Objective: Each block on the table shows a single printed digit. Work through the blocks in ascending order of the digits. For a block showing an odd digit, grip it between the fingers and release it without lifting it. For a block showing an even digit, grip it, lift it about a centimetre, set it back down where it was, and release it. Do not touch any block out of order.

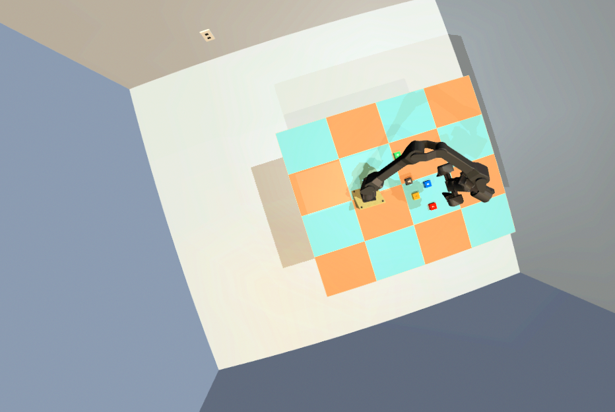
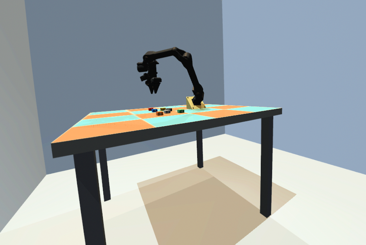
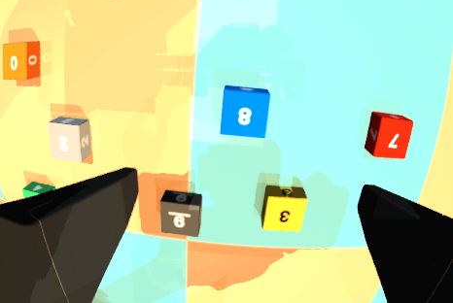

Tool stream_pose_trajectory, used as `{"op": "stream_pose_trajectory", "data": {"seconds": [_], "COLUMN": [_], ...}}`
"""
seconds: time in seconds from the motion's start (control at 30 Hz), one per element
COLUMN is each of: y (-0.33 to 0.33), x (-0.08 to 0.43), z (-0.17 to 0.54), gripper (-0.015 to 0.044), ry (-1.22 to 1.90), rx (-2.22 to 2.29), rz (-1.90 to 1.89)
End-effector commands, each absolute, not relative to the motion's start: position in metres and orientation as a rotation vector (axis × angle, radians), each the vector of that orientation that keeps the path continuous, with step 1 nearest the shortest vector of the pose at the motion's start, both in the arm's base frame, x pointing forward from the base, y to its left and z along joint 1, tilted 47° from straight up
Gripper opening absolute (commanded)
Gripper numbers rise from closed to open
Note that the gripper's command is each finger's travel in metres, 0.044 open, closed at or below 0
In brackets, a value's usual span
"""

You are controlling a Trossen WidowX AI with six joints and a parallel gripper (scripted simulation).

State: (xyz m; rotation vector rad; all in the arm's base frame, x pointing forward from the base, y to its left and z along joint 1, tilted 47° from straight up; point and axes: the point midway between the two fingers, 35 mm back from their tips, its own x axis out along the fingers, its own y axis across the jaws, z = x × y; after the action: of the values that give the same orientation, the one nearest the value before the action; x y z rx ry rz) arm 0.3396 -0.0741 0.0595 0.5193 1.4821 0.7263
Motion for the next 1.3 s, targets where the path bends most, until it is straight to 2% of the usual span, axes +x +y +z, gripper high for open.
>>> {"op": "stream_pose_trajectory", "data": {"seconds": [0.0, 0.2, 1.0, 1.27], "y": [-0.112, -0.163, -0.164, -0.096], "x": [0.347, 0.35, 0.35, 0.379], "z": [0.026, -0.03, -0.032, 0.049], "gripper": [0.04, 0.04, 0.04, 0.04], "ry": [1.486, 1.485, 1.485, 1.479], "rx": [0.527, 0.525, 0.524, 0.536], "rz": [0.713, 0.712, 0.713, 0.673]}}
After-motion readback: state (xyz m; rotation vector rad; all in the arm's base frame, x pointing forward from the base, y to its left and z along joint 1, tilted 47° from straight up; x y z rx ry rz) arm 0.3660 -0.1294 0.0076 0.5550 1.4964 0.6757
